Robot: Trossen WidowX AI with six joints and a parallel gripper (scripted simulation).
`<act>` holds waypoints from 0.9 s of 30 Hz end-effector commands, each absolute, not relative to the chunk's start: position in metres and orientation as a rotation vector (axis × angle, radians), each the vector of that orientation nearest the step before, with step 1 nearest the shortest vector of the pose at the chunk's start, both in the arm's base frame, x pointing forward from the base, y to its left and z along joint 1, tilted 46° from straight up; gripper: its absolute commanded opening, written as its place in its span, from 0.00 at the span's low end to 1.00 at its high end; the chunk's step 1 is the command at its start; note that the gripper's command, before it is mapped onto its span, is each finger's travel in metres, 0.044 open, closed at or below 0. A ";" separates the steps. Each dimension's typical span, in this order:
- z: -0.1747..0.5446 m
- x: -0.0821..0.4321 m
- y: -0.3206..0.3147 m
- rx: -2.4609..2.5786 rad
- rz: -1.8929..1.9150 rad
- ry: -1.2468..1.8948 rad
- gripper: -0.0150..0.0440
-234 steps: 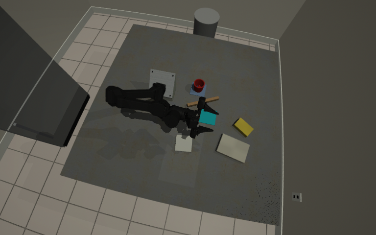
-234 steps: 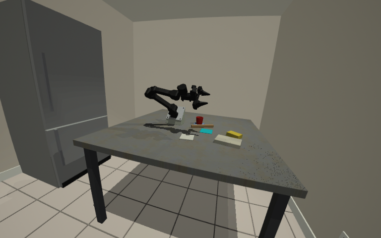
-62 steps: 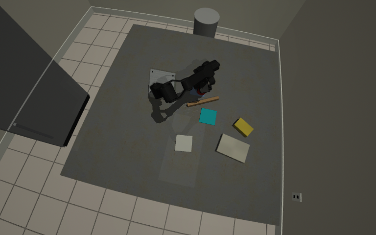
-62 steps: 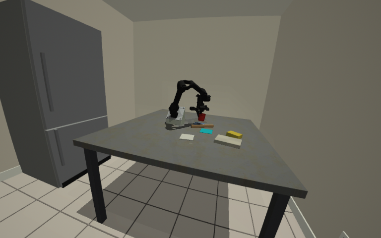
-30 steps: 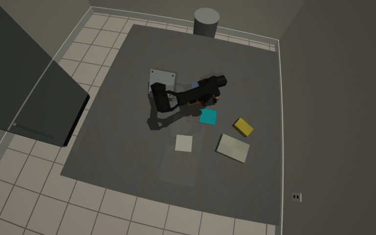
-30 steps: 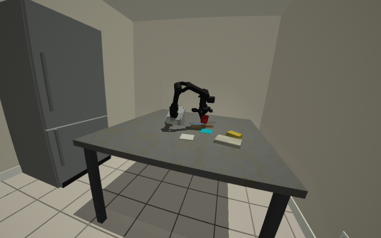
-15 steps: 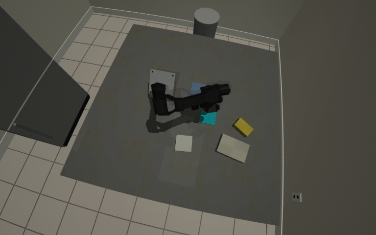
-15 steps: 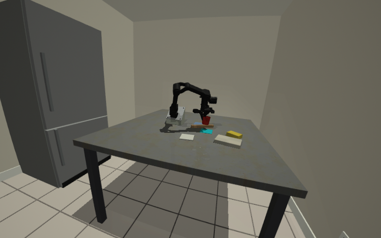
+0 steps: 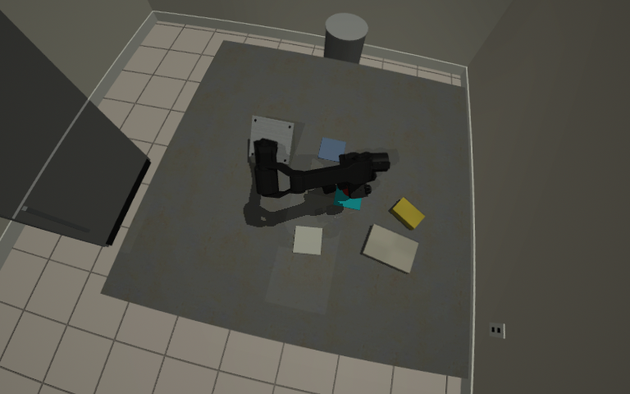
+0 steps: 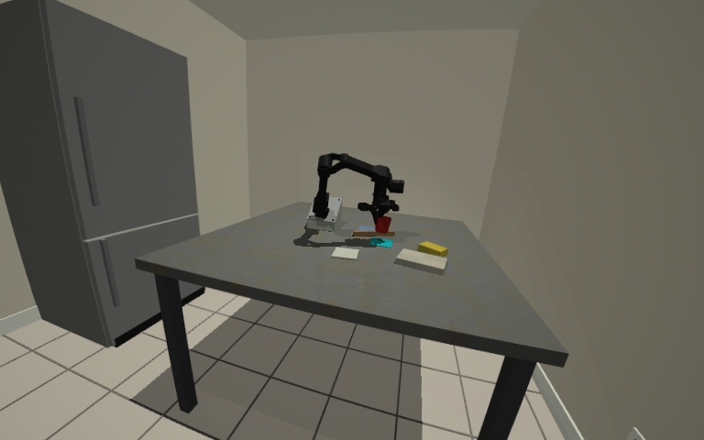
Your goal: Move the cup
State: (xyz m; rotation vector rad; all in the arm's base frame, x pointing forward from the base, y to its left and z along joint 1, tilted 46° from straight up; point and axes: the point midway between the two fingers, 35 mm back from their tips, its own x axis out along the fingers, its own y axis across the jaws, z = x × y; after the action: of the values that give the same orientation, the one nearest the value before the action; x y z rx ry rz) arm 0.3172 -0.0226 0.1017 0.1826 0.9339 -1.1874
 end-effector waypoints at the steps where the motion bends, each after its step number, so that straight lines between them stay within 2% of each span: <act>1: 0.101 0.319 -0.026 0.179 -1.188 0.931 0.25; 27: 0.075 0.321 -0.053 0.179 -1.188 0.930 0.25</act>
State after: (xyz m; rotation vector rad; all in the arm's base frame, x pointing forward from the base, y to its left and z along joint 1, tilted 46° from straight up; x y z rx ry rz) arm 0.3226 -0.0480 0.0792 0.1872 0.9276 -1.1838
